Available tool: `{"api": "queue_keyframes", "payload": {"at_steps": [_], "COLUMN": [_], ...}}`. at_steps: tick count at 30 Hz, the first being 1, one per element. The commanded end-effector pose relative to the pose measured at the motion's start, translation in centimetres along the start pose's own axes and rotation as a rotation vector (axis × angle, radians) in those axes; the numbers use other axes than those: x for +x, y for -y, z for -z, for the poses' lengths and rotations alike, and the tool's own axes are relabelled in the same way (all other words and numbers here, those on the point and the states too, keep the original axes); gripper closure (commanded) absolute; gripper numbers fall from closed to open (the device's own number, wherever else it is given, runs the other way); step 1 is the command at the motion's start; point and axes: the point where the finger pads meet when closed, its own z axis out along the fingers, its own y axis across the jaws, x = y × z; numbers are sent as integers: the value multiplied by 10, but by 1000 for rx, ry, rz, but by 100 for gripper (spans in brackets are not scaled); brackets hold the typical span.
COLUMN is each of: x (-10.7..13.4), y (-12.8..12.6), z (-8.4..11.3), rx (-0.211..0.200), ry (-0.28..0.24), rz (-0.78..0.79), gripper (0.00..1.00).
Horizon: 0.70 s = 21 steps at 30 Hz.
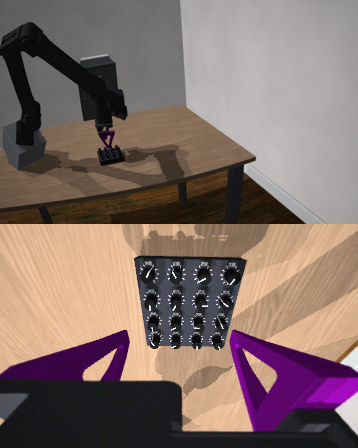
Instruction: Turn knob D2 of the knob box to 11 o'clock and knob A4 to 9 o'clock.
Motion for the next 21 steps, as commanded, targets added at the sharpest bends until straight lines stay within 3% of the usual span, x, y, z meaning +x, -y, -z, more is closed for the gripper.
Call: {"api": "queue_keyframes", "payload": {"at_steps": [1, 21], "x": [-8, 0], "y": [1, 1], "z": [9, 8], "rx": [-2, -2], "ry": [22, 29], "rz": [6, 3], "gripper": [0, 0]}}
